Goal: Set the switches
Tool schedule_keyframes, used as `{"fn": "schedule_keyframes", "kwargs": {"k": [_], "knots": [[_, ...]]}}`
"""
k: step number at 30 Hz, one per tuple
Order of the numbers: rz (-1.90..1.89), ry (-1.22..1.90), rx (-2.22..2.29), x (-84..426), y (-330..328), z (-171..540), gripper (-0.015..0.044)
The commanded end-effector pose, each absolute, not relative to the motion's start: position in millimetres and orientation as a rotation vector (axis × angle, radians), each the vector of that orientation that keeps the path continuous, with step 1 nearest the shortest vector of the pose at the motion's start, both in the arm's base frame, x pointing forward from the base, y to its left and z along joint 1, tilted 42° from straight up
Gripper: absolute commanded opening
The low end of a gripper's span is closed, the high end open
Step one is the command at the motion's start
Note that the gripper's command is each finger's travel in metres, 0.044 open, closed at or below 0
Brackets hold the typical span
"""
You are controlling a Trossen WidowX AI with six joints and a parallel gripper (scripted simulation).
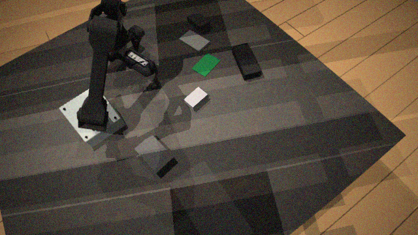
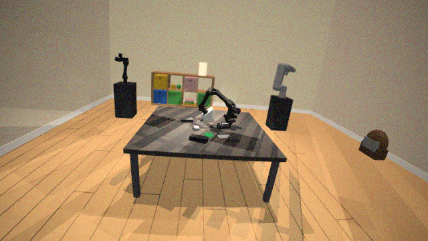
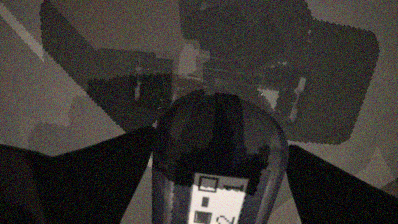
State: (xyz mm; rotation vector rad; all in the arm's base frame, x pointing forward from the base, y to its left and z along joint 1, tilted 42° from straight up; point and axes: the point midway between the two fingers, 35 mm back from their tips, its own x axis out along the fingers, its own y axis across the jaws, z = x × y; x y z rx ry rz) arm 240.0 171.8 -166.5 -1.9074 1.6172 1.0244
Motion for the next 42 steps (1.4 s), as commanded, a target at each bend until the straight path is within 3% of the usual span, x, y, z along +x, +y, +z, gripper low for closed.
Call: {"fn": "schedule_keyframes", "kwargs": {"k": [1,42], "knots": [[1.024,1.615,-1.914,240.4,171.3,-166.6,0.0326],[1.024,1.615,-1.914,241.1,179.8,-147.6,0.0336]]}}
